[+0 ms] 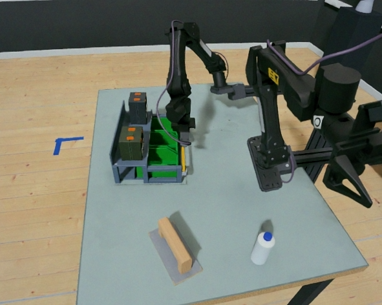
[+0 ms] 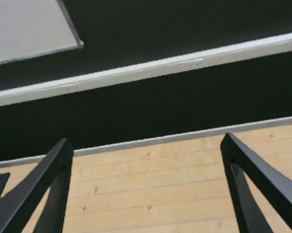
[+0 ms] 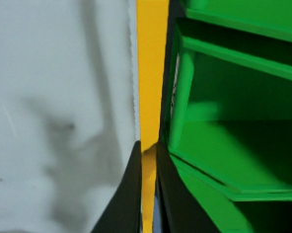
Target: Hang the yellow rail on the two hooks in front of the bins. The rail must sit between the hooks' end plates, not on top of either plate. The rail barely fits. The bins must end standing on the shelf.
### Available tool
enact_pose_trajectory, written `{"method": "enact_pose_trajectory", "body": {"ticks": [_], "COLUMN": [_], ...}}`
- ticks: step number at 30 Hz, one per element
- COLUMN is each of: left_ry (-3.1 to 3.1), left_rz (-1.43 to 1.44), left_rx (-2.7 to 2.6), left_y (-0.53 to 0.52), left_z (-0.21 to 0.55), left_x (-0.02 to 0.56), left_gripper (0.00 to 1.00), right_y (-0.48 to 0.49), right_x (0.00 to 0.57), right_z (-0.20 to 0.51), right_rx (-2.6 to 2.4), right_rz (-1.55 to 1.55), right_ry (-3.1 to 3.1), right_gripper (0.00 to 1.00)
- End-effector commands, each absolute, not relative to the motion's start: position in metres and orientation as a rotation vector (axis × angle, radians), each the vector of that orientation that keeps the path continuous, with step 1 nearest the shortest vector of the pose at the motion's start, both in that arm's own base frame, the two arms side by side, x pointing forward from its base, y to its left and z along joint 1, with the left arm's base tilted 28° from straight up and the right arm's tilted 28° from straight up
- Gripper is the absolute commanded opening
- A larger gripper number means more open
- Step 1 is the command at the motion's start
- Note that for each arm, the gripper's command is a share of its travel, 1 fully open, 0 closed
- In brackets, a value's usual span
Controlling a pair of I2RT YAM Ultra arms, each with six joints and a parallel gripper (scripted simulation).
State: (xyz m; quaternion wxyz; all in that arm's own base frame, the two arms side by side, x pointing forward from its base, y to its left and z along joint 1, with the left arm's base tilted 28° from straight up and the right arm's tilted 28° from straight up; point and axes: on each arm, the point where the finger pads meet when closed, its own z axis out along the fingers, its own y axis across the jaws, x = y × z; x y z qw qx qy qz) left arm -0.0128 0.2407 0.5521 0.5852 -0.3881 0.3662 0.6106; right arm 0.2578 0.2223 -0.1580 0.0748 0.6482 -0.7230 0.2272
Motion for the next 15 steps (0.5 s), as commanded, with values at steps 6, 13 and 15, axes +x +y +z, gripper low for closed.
{"method": "enact_pose_trajectory", "body": {"ticks": [6, 13, 15], "left_ry": [0.854, 0.854, 0.854], "left_rz": [1.438, 1.438, 1.438], "left_rx": [-0.904, -0.904, -0.904], "left_y": [0.2315, 0.2315, 0.2315], "left_z": [0.5502, 0.5502, 0.5502], "left_x": [-0.0143, -0.0143, -0.0143], "left_gripper": [1.0, 1.0, 1.0], "right_y": [0.2204, 0.2279, 0.2279], "right_x": [0.2565, 0.26, 0.26], "right_z": [-0.1596, -0.1566, -0.1567], "right_rx": [1.953, 1.969, 1.969], "right_rz": [0.688, 0.687, 0.687], "right_ry": [-2.159, -2.175, -2.175], "right_gripper": [0.0, 0.0, 0.0]}}
